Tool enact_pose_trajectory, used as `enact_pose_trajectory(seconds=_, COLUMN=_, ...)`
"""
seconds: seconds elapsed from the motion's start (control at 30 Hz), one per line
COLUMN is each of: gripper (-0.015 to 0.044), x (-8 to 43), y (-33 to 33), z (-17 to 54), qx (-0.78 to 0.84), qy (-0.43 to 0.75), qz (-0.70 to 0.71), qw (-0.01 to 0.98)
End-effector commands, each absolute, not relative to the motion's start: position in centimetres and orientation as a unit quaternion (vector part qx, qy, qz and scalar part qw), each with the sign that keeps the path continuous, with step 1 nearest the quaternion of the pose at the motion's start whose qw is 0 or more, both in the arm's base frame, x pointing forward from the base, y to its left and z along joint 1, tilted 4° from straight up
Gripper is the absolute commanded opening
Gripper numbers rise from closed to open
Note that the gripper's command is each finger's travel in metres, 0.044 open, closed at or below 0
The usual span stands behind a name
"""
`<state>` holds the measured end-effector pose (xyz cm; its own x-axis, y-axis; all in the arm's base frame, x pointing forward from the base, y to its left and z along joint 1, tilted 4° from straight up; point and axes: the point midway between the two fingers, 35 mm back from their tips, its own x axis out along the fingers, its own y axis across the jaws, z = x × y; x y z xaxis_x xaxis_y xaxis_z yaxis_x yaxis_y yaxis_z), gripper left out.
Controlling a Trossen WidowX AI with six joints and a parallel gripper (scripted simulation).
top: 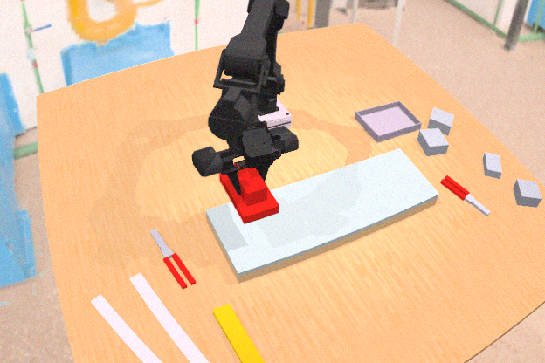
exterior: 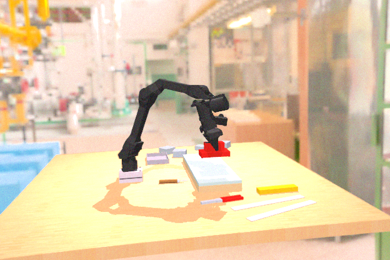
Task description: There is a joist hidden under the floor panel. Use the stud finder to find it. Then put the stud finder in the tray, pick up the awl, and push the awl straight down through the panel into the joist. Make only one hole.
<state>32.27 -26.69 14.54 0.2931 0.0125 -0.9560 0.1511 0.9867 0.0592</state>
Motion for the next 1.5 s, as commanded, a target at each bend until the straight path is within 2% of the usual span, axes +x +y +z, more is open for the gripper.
enact_pose_trajectory(seconds=0.0, gripper=0.0000, x=33.5, y=-25.0, z=15.1, qx=0.051, qy=0.590, qz=-0.026, qw=0.805)
enact_pose_trajectory(seconds=0.73, gripper=0.0000, x=38.9, y=-10.3, z=15.4, qx=-0.061, qy=0.582, qz=0.115, qw=0.803)
enact_pose_trajectory(seconds=1.47, gripper=0.0000, x=38.3, y=4.9, z=15.6, qx=-0.167, qy=0.553, qz=0.254, qw=0.776)
